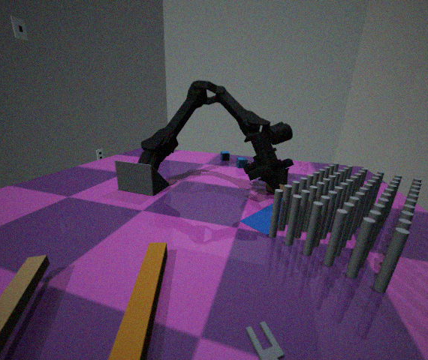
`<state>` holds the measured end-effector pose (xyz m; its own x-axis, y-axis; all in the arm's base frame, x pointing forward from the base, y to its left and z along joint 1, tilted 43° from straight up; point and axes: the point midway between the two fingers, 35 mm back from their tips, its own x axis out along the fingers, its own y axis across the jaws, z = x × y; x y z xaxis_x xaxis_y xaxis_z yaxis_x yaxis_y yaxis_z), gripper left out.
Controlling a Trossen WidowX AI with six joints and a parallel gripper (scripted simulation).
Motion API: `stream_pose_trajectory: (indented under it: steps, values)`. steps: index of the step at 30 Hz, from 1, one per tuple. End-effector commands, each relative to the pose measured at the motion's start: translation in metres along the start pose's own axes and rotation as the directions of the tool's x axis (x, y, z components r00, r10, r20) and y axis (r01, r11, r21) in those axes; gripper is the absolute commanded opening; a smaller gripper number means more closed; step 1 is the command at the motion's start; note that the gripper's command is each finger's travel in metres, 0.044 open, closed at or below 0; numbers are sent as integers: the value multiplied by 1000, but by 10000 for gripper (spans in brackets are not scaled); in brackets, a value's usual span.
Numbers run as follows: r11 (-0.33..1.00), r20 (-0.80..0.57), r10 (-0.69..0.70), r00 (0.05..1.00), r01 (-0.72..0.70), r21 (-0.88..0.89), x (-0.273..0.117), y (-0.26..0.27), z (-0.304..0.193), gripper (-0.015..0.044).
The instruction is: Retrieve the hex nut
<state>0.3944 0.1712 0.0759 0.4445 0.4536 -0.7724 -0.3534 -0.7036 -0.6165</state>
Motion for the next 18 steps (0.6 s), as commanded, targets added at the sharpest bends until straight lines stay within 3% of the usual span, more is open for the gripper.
stream_pose_trajectory:
  steps: [1, 18]
  values:
    - [1000, -5, -3, 1000, 3, 2, -3, -1, 2, 0]
    - [1000, -4, -3, 1000, 3, 2, -9, -1, 13, 0]
